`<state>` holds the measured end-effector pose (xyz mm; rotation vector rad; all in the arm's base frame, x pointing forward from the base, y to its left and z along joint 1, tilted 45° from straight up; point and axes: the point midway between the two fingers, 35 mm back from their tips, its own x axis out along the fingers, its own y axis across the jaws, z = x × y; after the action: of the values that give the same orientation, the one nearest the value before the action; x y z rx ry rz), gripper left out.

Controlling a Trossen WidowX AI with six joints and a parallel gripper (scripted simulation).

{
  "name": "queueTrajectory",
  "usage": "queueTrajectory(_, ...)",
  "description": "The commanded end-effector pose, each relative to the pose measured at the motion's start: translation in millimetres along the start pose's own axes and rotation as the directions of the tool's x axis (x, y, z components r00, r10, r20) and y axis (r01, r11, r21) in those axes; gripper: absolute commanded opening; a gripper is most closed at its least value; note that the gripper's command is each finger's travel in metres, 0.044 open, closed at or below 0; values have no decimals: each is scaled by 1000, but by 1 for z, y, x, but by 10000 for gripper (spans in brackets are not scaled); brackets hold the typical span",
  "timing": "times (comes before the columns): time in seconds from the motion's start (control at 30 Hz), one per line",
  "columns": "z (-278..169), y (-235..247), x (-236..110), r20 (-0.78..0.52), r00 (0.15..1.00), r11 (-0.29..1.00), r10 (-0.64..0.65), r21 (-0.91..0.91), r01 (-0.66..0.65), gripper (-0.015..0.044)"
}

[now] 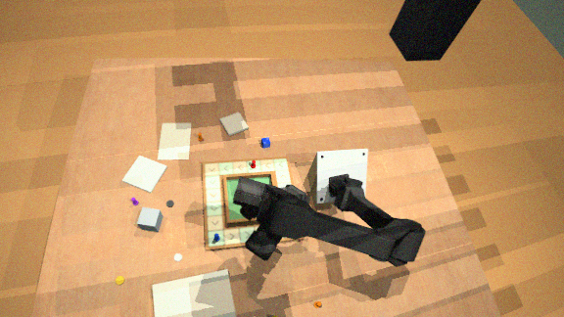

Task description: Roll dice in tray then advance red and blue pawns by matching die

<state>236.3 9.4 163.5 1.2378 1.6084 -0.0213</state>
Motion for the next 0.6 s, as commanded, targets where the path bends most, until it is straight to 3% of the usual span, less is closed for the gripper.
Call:
queueTrajectory(0.0, 22, -9, 4, -1, 1000, 991, -6, 136, 6, 0)
queueTrajectory(0.57, 102, -63, 27, -1, 1000, 766, -5, 642, 5, 0)
